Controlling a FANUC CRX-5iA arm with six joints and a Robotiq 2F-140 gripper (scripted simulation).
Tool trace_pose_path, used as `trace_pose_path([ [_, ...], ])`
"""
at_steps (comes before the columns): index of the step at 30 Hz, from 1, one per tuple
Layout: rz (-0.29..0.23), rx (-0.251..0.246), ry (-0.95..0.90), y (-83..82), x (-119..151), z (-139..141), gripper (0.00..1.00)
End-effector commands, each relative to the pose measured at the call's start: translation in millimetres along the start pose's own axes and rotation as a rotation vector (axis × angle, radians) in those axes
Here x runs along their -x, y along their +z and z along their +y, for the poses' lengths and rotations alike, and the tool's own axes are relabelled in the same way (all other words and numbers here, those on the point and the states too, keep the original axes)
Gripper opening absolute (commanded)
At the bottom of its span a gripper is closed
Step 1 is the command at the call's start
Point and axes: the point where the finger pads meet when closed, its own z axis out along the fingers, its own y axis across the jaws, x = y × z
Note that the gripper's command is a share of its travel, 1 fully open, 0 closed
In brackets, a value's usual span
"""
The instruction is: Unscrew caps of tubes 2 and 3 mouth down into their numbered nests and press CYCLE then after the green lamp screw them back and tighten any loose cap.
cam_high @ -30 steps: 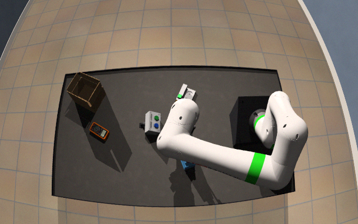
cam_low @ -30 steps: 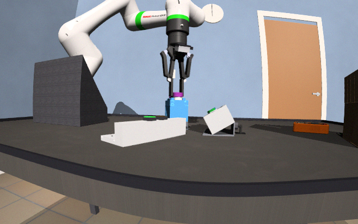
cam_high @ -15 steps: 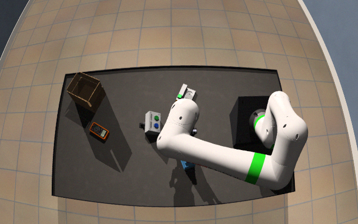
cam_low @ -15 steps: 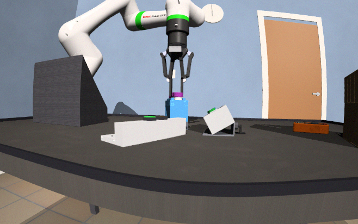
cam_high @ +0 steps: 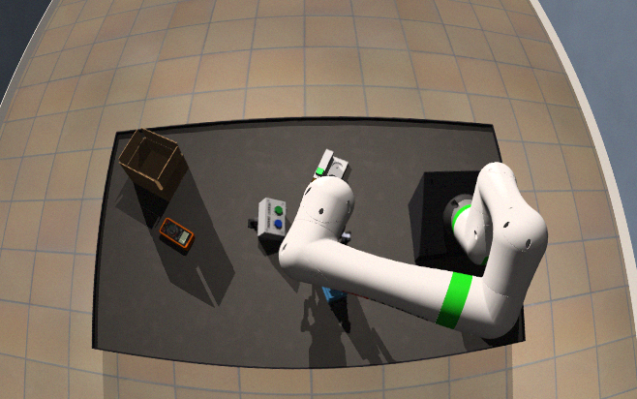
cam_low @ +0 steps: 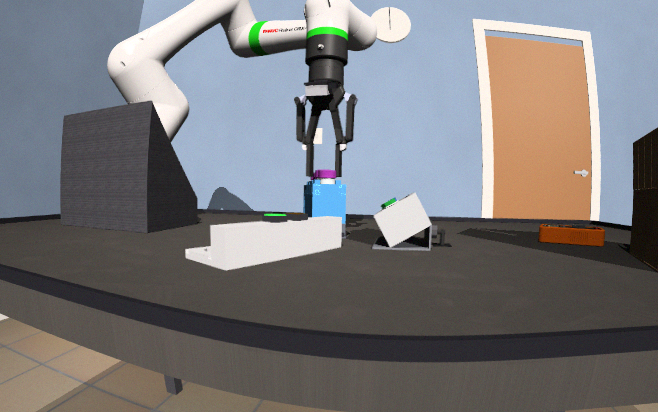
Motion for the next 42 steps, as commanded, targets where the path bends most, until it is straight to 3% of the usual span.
trace_pose_path([
  [1,0.001,-0.001,0.000,-0.8,-0.2,-0.5,0.41],
  [4,0.001,-0.001,0.000,-0.8,-0.2,-0.5,0.41],
  [10,0.001,-0.001,-0.240,-1.8,-0.2,-0.4,0.41],
  [12,0.001,-0.001,-0.240,-1.8,-0.2,-0.4,0.41],
  [26,0.001,-0.001,-0.786,-1.8,-0.3,-0.3,0.41],
  [32,0.001,-0.001,-0.786,-1.8,-0.2,-0.3,0.41],
  [33,0.001,-0.001,-0.786,-1.8,-0.3,-0.3,0.30],
  [42,0.002,-0.001,-0.785,-1.8,-0.2,-0.3,0.30],
])
